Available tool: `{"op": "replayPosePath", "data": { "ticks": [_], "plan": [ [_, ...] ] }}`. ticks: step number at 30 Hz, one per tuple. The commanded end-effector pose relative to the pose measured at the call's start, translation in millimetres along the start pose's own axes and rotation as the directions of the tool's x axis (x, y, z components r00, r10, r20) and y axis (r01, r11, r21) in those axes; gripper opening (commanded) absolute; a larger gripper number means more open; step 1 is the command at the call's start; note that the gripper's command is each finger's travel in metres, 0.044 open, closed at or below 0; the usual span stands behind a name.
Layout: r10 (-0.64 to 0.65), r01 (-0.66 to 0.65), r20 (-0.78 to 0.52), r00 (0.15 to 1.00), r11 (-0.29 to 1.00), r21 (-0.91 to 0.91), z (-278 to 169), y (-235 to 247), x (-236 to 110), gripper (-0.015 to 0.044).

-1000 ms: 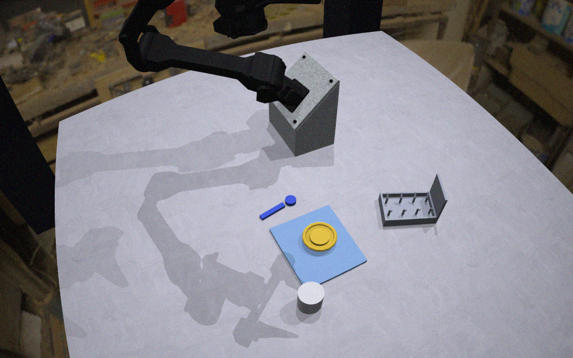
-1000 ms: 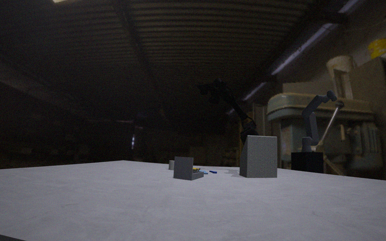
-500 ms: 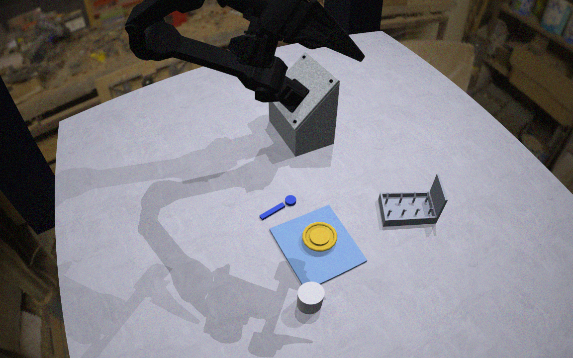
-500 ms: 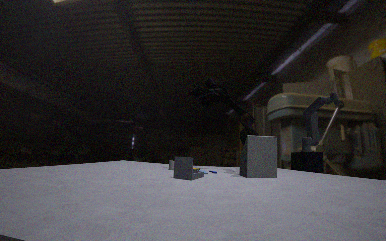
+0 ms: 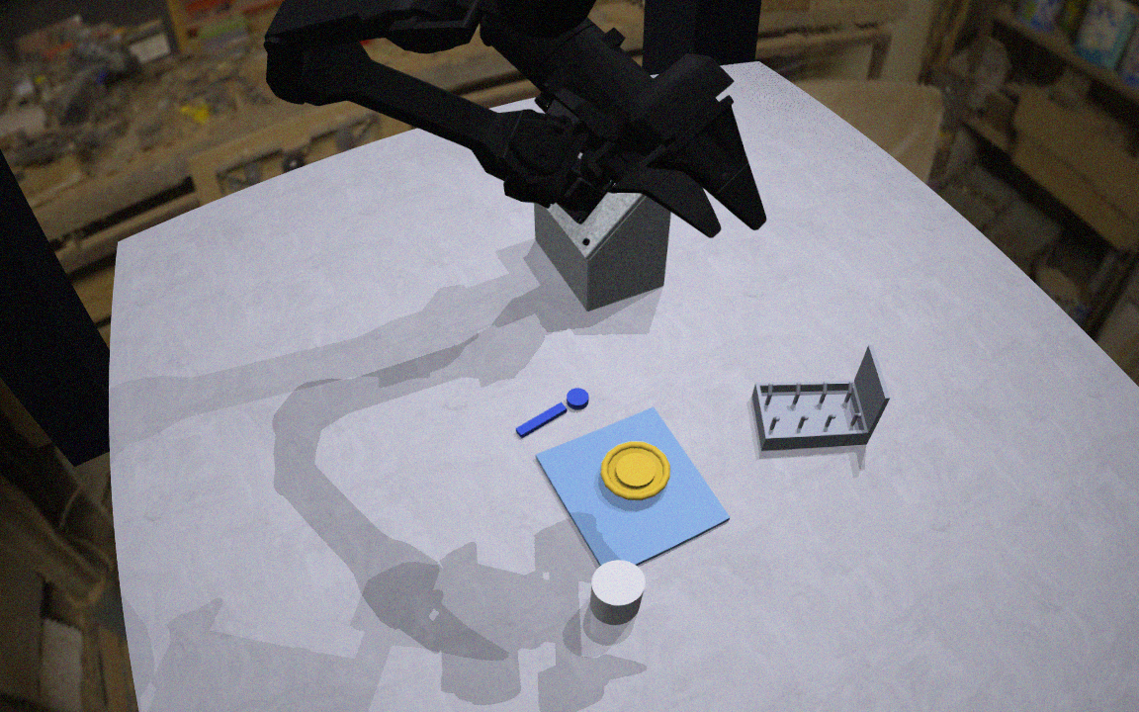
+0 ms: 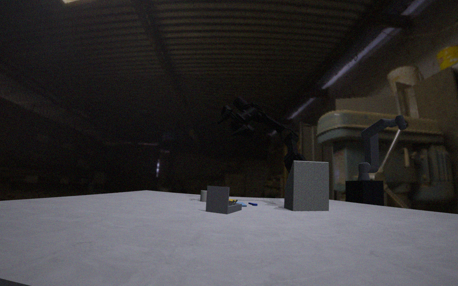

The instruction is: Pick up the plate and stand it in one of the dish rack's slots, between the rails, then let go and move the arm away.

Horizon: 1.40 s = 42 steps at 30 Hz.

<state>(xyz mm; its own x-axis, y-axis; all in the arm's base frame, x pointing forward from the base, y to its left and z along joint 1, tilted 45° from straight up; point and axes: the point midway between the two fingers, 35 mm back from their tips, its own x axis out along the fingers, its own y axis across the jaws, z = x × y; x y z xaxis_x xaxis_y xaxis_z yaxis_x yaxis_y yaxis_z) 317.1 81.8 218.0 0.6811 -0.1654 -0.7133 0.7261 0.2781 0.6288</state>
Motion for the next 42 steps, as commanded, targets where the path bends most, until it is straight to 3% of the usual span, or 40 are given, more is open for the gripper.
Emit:
{"op": "replayPosePath", "data": {
  "ticks": [1,18,31,42],
  "plan": [
    [-0.066,0.072,0.054,0.996,0.990,-0.121,8.9,-12.5,16.9,0.0400],
    [-0.300,0.371,0.218,0.929,0.772,-0.516,46.0,-59.7,69.3,0.0400],
    [-0.458,0.528,0.325,0.827,0.436,-0.729,73.1,-97.5,99.2,0.0400],
    [-0.578,0.540,0.387,0.719,0.114,-0.834,93.1,-137.4,117.3,0.0400]
  ]
}}
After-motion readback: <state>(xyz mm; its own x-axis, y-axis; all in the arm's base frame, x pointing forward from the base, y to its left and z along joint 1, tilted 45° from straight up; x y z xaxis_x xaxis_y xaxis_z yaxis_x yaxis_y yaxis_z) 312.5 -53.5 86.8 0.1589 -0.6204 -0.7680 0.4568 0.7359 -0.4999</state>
